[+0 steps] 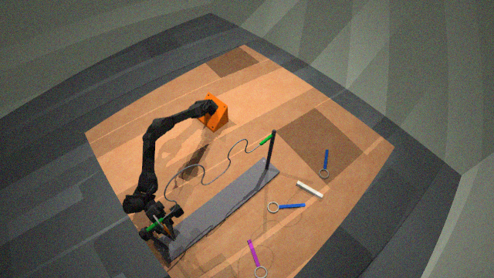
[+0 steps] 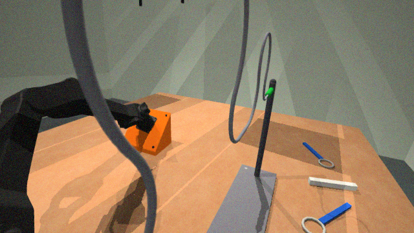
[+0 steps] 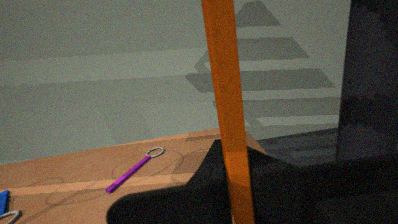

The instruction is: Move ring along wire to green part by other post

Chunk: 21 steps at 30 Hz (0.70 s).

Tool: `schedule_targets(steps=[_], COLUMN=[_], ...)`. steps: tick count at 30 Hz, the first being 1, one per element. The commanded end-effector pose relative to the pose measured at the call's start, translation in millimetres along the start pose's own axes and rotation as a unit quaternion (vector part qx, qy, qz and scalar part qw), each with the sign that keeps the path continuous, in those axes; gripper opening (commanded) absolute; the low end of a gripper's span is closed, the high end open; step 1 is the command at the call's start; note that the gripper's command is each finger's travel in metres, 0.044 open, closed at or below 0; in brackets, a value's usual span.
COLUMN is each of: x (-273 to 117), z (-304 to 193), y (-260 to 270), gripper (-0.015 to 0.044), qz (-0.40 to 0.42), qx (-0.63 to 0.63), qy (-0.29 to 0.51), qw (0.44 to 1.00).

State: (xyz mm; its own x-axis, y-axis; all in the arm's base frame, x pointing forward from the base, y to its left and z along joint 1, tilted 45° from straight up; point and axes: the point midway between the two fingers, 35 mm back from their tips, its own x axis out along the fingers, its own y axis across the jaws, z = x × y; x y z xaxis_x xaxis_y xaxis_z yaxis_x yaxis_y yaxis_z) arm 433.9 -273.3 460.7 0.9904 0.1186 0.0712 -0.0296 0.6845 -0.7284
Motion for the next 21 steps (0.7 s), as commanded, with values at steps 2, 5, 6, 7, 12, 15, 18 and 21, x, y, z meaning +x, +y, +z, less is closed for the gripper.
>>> schedule_targets(steps=[2,5,6,7,12,15,18,21], x=[0,0,0,0,-4,-10,-17,-23], z=[0,-1,-1,-1,-1,-1,0,1], y=[0,1,2,3,7,9,13,16], gripper=[-0.0150,-0.0150,-0.0150,-0.0150,-0.0150,-0.0150,-0.0150,-0.0150], qz=[-0.001,-0.001,-0.001,-0.001,-0.002,-0.002,-0.002,-0.002], qx=[0.000,0.000,0.000,0.000,0.001,0.001,0.001,0.002], qy=[0.002,0.002,0.002,0.002,0.021,0.045,0.073,0.099], qw=[1.000,1.000,1.000,1.000,1.000,0.999,0.997,0.995])
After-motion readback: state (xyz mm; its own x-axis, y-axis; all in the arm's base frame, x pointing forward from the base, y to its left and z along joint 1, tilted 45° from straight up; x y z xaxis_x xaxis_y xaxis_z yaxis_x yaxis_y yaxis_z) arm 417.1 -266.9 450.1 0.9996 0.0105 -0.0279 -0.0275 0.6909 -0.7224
